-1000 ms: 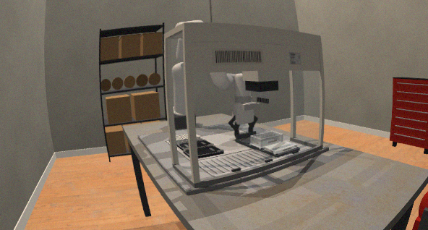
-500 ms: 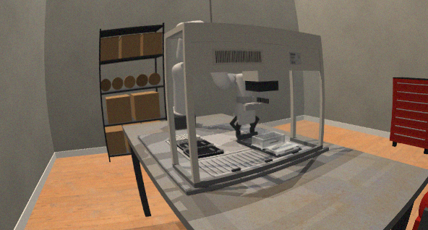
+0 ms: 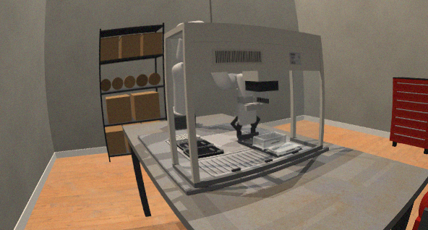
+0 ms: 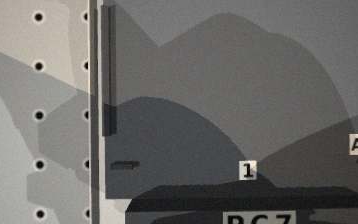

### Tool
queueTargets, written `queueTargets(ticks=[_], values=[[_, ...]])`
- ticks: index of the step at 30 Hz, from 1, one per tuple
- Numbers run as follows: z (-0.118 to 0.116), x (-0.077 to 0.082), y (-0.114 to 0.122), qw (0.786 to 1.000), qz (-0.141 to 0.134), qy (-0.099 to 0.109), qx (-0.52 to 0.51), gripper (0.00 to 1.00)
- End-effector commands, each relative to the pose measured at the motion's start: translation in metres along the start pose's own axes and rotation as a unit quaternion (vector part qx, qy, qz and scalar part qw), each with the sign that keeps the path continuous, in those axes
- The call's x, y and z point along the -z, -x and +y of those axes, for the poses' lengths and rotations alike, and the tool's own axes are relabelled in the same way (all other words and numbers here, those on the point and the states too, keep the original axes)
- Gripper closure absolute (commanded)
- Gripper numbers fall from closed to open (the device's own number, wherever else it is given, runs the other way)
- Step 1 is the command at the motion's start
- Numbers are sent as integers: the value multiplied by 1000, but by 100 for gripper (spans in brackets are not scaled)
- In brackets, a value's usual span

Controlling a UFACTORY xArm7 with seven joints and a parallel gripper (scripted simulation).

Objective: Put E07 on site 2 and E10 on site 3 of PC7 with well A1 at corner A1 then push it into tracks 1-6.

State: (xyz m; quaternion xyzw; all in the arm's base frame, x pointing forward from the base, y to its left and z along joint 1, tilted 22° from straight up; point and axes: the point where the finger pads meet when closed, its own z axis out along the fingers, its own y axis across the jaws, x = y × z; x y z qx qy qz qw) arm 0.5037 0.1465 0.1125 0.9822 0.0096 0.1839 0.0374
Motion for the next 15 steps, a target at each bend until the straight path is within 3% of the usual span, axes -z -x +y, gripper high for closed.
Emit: queueTargets(ticks=[1,15], values=[[-1,1,-3,1000,2,-1,0,18],[-1,1,-7,1000,2,-1,0,18]])
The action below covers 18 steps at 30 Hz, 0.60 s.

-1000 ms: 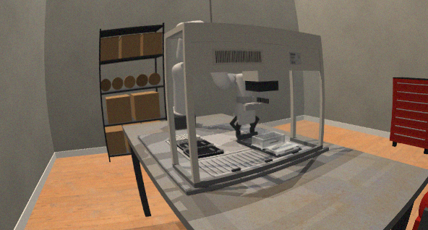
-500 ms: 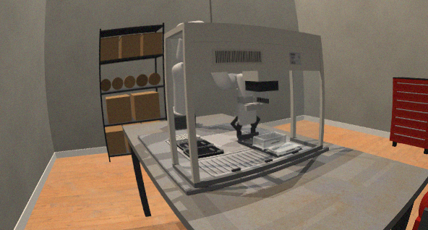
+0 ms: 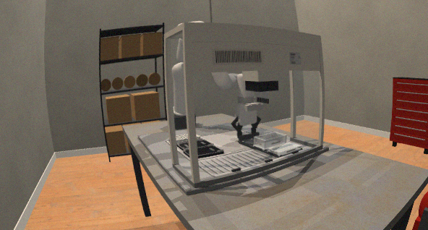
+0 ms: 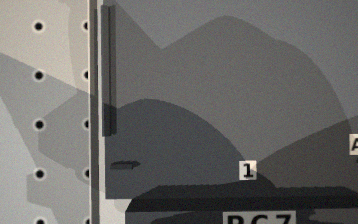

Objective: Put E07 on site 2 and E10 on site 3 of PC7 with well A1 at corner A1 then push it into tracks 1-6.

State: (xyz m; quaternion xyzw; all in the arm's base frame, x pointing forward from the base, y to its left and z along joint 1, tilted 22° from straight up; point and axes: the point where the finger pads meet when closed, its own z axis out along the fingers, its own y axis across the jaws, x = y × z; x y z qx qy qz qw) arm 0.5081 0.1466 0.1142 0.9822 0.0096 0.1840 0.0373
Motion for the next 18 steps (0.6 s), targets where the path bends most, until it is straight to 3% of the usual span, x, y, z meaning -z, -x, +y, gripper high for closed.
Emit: queueTargets(ticks=[1,18], values=[[-1,1,-3,1000,2,-1,0,18],[-1,2,-8,1000,2,-1,0,18]])
